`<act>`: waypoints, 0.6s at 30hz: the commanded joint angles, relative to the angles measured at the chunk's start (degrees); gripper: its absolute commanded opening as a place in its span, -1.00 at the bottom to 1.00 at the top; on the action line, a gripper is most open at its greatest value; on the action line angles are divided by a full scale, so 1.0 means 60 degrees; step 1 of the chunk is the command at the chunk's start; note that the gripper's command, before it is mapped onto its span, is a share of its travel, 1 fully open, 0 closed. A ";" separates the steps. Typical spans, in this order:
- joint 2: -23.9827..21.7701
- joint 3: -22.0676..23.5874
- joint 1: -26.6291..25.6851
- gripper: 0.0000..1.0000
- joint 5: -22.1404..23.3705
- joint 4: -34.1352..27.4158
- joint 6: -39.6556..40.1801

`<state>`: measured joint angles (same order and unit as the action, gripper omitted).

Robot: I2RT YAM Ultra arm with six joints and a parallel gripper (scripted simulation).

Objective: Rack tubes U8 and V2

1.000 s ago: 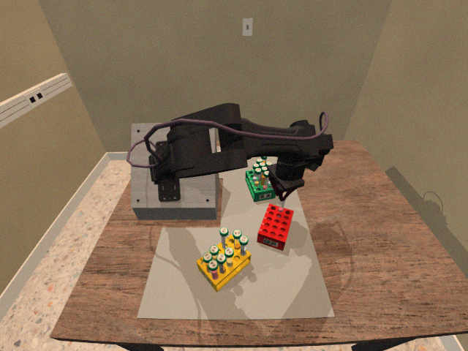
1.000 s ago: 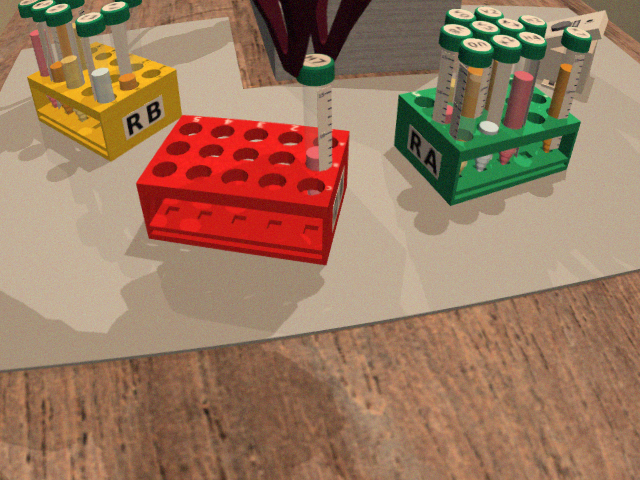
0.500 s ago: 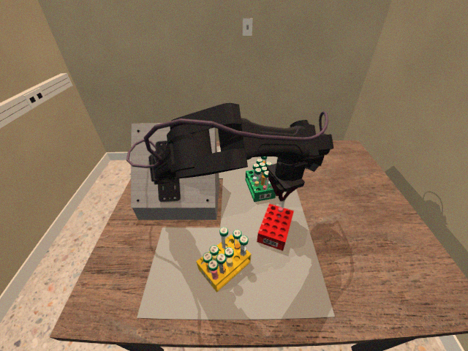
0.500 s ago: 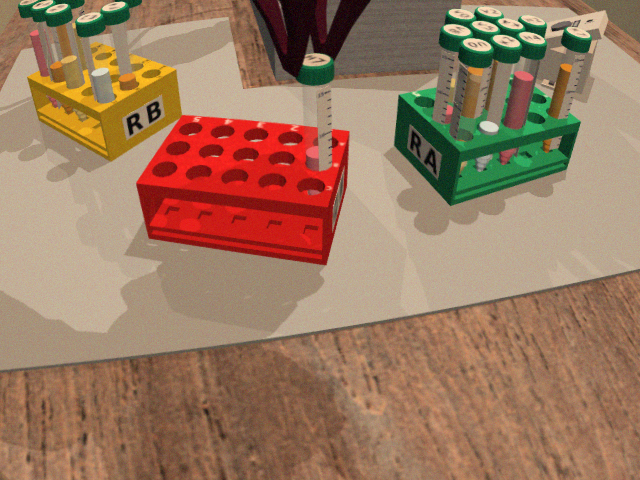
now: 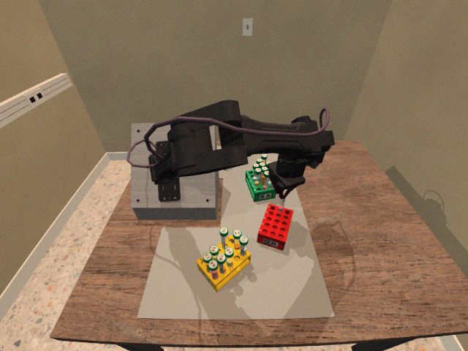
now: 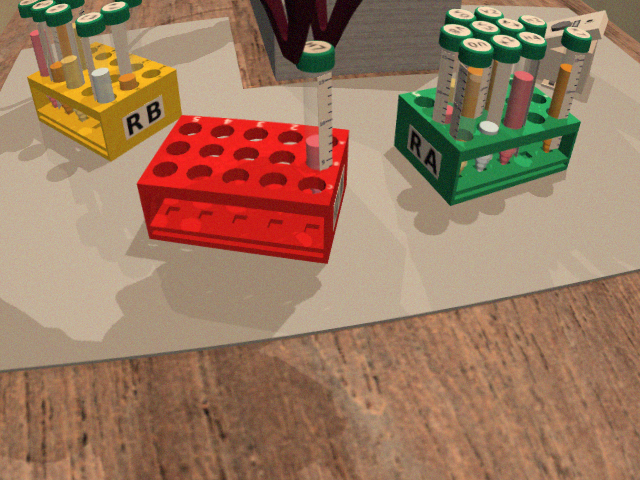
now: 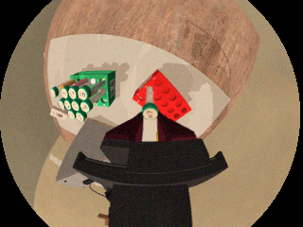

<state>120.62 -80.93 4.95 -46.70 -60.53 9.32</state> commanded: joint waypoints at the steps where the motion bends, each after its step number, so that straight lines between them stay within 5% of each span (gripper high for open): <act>1: -0.0187 -0.0402 0.0315 -1.00 0.0082 -0.0293 -0.0210; 18: 0.0020 -0.0842 0.0602 -1.00 0.0112 -0.0997 -0.0618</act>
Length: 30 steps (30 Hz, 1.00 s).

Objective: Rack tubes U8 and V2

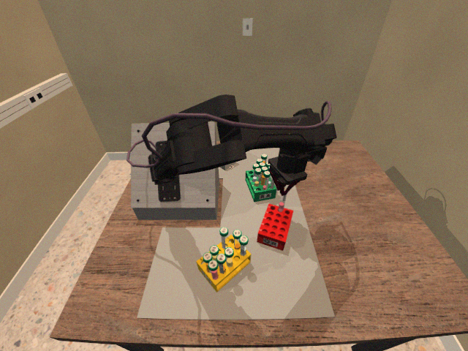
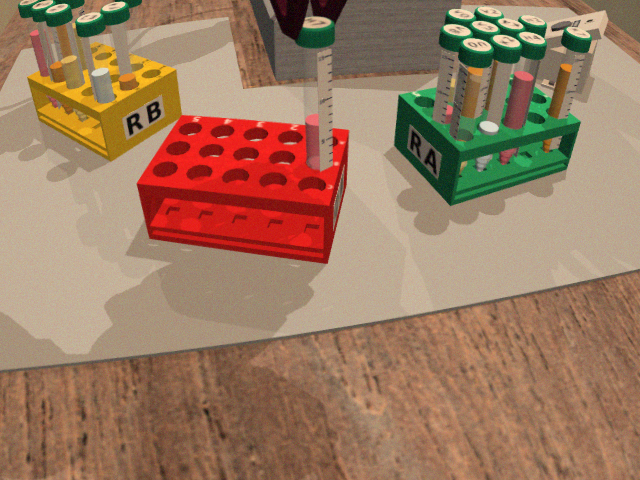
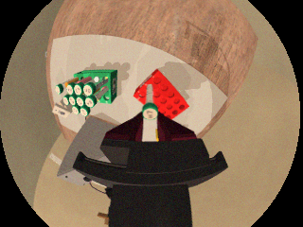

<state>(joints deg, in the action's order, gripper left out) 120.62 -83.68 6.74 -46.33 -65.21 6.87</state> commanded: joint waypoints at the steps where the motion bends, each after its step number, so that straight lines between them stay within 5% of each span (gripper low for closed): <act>1: 0.0036 -0.0410 0.0324 -1.00 0.0066 -0.0263 -0.0238; 30: -0.0069 -0.1032 0.0793 -1.00 0.0209 -0.1373 -0.0896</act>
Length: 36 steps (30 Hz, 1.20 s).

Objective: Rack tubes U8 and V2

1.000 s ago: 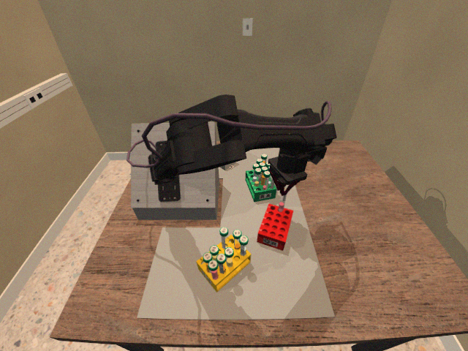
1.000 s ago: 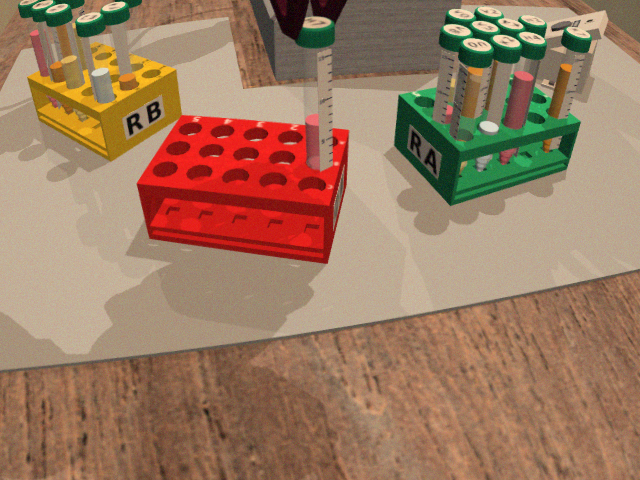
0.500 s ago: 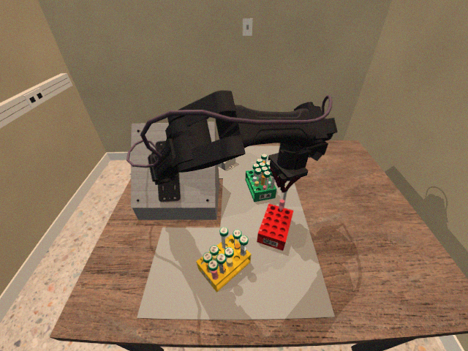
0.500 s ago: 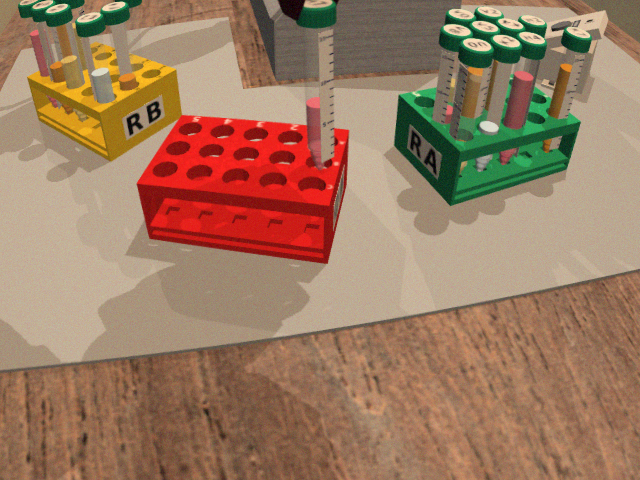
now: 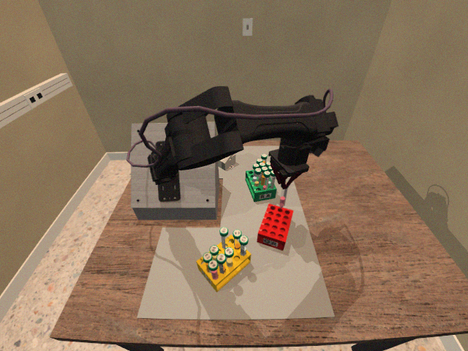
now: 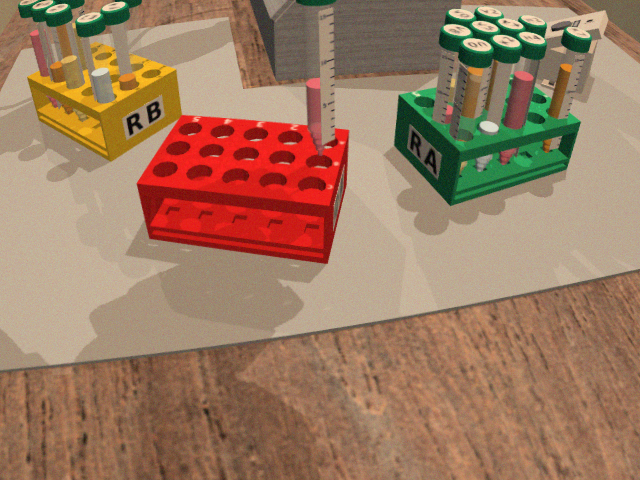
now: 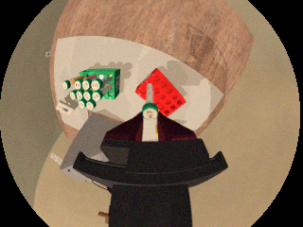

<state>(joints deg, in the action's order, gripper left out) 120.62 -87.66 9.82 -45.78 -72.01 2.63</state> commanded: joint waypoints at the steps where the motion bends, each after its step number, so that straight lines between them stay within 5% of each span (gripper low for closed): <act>1: -0.0030 -0.0404 0.0296 -1.00 0.0122 -0.0286 -0.0212; 10: 0.0156 -0.0673 0.0484 -1.00 0.0167 -0.0689 -0.0470; 36: -0.0923 0.1319 0.0989 -1.00 0.0332 -0.0125 -0.1187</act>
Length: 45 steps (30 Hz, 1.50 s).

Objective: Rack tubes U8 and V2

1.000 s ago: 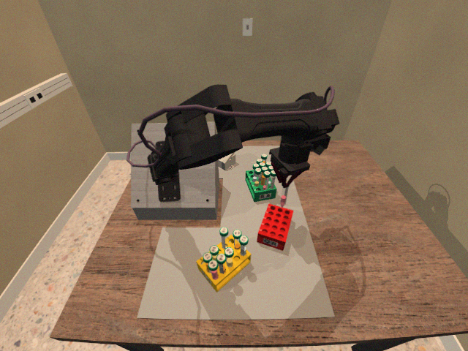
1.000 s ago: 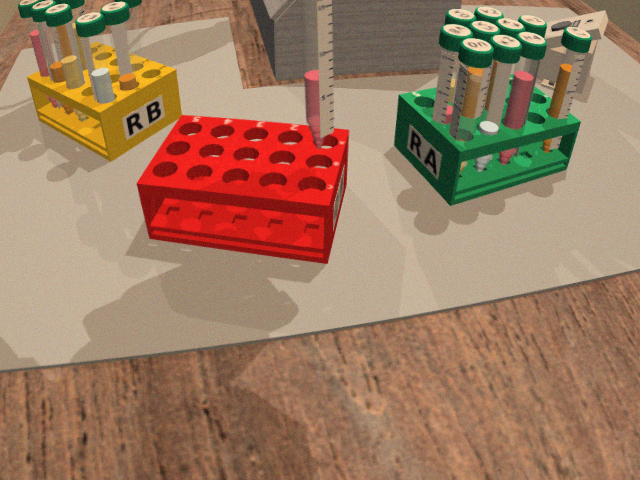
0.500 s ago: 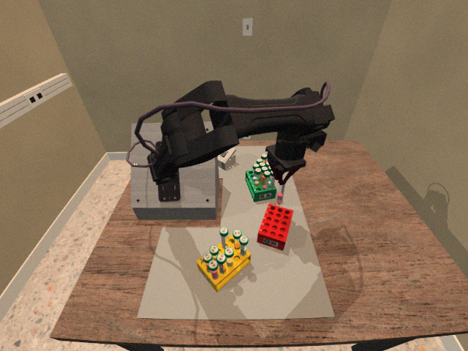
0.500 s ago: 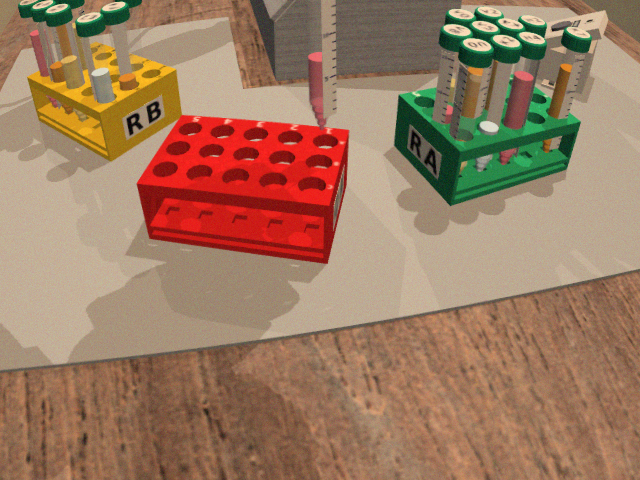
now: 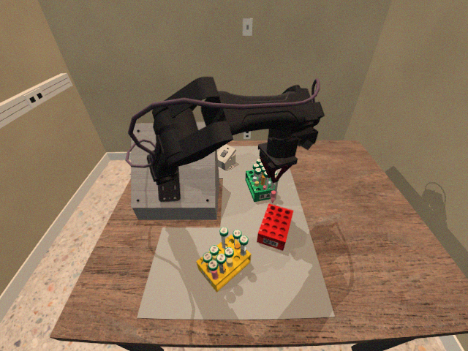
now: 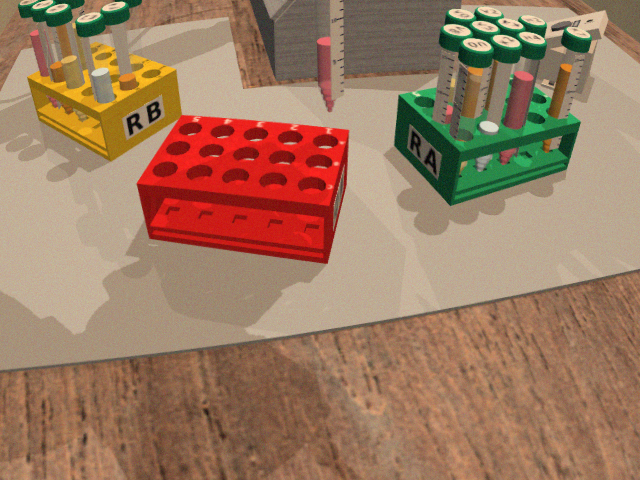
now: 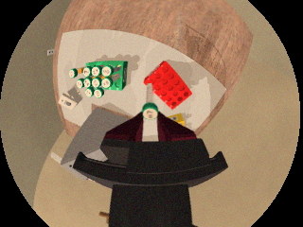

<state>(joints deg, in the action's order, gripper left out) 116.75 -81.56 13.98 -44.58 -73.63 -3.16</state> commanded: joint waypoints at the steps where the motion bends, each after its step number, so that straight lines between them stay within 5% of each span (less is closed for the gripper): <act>1: -0.0308 0.0371 0.0322 -1.00 0.0140 0.0158 -0.0255; 19: -0.0750 0.1402 0.0762 -1.00 0.0294 0.0343 -0.0829; 36: -0.2436 0.2396 0.0025 -1.00 -0.0062 -0.0109 0.0007; 45: -0.2288 0.2362 0.0189 -1.00 -0.0028 0.0095 -0.2484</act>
<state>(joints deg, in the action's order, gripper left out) 102.91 -68.23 14.04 -44.27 -73.63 -12.67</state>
